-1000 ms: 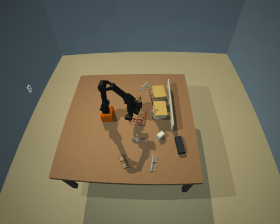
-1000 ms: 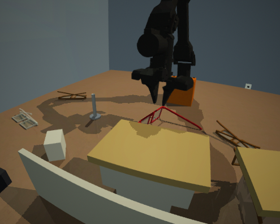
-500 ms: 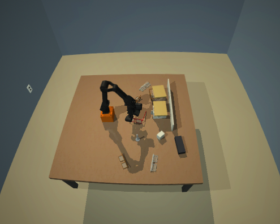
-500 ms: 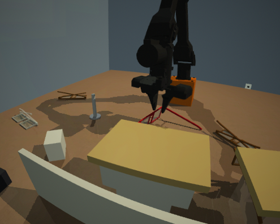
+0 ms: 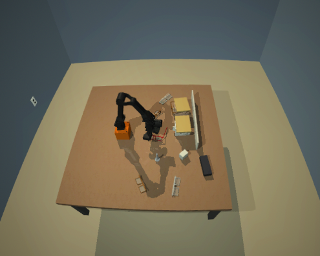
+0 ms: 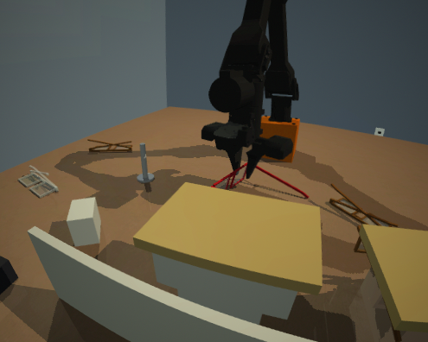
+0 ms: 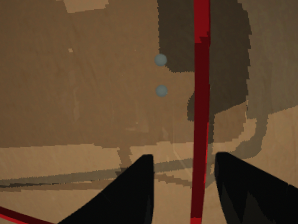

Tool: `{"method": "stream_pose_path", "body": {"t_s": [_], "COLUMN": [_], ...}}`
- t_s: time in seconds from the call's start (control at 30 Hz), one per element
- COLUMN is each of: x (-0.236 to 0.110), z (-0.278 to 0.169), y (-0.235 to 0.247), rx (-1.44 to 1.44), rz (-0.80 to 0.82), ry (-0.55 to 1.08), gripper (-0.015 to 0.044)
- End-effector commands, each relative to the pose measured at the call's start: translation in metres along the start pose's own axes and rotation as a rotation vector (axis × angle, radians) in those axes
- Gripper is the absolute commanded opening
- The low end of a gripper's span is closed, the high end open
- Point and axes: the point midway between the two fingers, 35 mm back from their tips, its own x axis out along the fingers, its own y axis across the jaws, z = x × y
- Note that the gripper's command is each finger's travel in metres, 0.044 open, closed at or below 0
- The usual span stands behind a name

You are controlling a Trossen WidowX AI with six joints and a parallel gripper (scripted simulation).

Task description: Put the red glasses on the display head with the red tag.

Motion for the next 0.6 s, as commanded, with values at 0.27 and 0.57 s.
{"method": "stream_pose_path", "body": {"t_s": [0.27, 0.57], "x": [-0.0006, -0.0006], "z": [0.0004, 0.0004], "y": [0.0001, 0.0001], "rx": [0.0, 0.0], "rz": [0.0, 0.0], "ry": [-0.001, -0.001], "gripper": [0.0047, 0.0]}}
